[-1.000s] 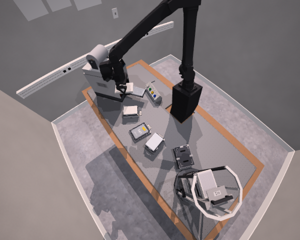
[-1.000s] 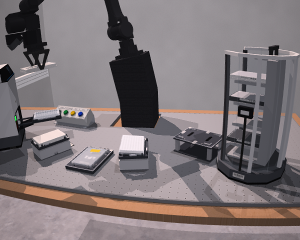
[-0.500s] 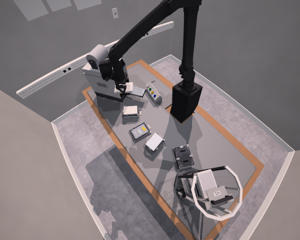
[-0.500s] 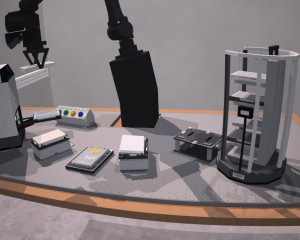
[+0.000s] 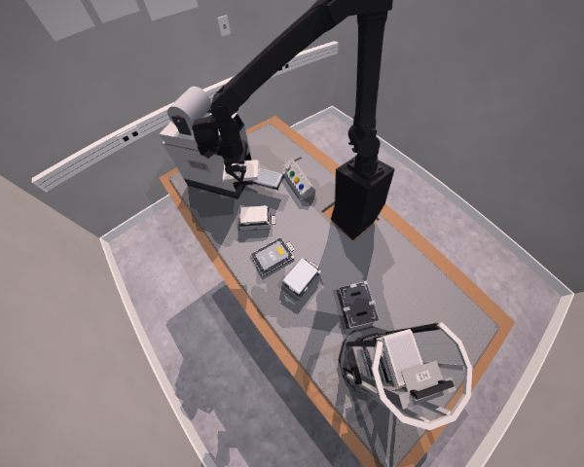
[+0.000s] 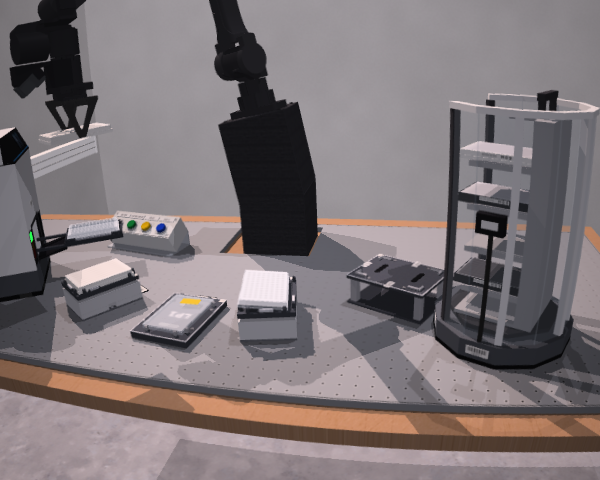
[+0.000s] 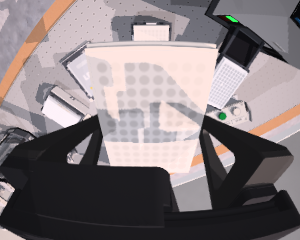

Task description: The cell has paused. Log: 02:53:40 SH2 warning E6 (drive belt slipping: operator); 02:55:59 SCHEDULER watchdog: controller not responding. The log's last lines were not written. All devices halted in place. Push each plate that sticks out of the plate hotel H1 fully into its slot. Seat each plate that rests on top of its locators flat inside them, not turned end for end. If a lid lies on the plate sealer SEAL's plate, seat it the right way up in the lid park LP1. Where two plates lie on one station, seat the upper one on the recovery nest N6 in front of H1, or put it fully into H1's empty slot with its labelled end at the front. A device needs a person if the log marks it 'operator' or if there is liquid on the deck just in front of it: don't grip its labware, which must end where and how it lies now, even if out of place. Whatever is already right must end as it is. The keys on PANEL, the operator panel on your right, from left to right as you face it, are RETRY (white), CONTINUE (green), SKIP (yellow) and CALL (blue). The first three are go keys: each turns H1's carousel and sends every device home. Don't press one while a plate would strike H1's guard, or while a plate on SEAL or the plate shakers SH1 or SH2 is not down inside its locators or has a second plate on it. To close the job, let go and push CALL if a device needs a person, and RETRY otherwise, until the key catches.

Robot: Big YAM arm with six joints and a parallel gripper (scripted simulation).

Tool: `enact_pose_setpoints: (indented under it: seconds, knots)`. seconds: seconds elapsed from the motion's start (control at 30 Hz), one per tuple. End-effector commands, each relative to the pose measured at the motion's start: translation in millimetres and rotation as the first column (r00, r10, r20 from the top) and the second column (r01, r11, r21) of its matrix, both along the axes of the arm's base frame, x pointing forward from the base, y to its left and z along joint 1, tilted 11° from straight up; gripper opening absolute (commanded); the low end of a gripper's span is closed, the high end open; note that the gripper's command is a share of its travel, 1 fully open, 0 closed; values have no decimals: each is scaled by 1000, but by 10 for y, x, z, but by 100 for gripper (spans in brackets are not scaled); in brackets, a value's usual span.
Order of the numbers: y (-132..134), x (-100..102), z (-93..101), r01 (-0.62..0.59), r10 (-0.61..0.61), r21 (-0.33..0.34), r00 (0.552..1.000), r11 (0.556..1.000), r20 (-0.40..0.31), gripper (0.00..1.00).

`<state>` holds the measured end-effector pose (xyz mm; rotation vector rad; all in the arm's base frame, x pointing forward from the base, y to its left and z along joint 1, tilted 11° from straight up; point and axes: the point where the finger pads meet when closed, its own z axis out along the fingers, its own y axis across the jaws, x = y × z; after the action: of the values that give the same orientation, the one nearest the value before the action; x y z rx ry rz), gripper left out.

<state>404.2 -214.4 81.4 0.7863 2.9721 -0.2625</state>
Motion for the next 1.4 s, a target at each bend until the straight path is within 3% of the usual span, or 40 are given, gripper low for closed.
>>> enact_pose_setpoints:
  seconds: [0.0,0.23,0.3,0.43,0.6,0.83,0.97,1.37]
  knots:
    - [1,123,244,-4,5,-26,999,1000,51,84]
    - [1,123,244,-4,5,-26,999,1000,51,84]
    - [118,61,137,-90,90,-19,996,996,14,84]
    - [209,198,196,-219,220,-34,976,975,11,84]
    - [381,216,129,-376,375,-29,927,926,-28,84]
    - [530,292,71,-381,381,-24,924,924,-35,84]
    - [670,292,-84,-362,361,-6,931,932,-54,84]
    - [968,493,-55,-362,361,-19,932,932,-34,84]
